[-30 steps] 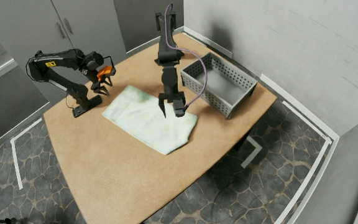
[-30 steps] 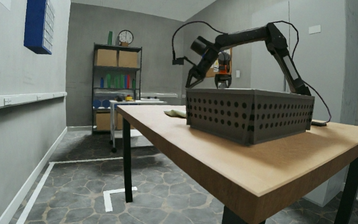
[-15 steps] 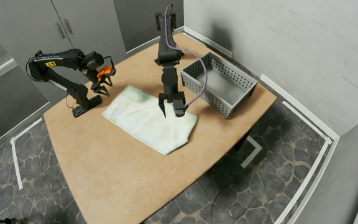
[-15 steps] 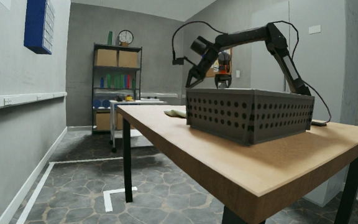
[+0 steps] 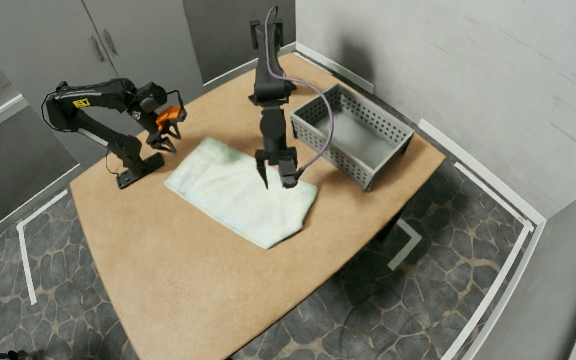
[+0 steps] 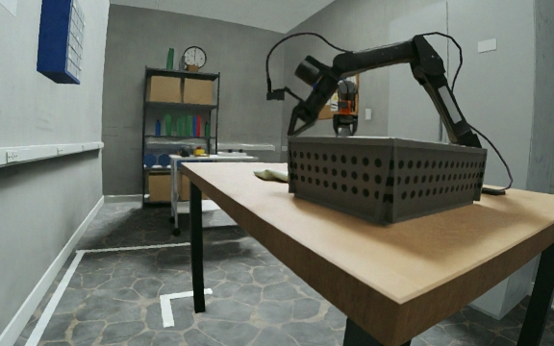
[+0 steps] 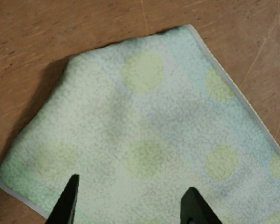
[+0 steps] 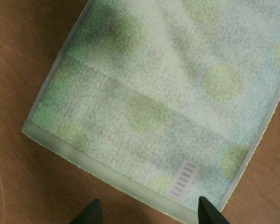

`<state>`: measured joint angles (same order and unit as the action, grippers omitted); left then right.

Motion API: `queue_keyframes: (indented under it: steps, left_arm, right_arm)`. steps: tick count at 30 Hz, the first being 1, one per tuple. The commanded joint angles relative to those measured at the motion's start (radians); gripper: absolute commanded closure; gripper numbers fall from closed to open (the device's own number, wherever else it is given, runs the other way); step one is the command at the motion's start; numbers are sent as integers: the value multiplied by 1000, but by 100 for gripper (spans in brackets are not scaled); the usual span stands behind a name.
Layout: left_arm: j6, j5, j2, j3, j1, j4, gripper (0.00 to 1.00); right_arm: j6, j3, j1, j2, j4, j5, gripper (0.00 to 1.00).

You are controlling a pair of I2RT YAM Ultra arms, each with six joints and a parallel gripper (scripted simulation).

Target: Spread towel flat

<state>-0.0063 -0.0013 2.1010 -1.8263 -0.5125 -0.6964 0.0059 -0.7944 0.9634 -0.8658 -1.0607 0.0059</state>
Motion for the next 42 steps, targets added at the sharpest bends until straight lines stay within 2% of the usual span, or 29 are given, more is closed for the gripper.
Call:
queue_keyframes:
  steps: [1,9,11,13,16,17,18,21,25,28,30,36,42]
  left_arm:
    - [-48,-19,-31,37,25,20,66]
    - [-225,-54,-4,167,97,47,66]
    - [-267,-59,2,192,118,53,66]
    - [-267,-59,2,192,118,53,66]
    - [-330,-64,18,219,152,59,66]
    - [-353,-68,23,222,160,52,66]
    - [-383,-73,30,168,159,21,66]
    - [-477,-90,56,118,134,-36,66]
    - [-603,-106,96,37,128,-125,66]
    - [-698,-114,130,-31,135,-196,66]
    - [-698,-114,130,-31,135,-196,66]
    - [-888,-116,217,-198,141,-360,66]
    - [-906,-111,259,-277,143,-429,66]
  right_arm:
    - [134,-27,99,-71,36,46,66]
    - [582,-95,351,-382,125,137,66]
    - [682,-135,392,-476,133,149,66]
    - [682,-135,392,-476,133,149,66]
    - [832,-223,443,-636,101,168,66]
    - [874,-249,455,-679,98,166,66]
    - [914,-278,466,-724,93,163,66]
    - [1003,-362,496,-847,85,156,66]
    - [1018,-397,490,-876,57,159,66]
    - [1022,-399,485,-843,55,159,66]
    - [1022,-399,485,-843,55,159,66]
    - [1024,-402,486,-845,52,160,66]
    - [1021,-402,486,-845,51,160,66]
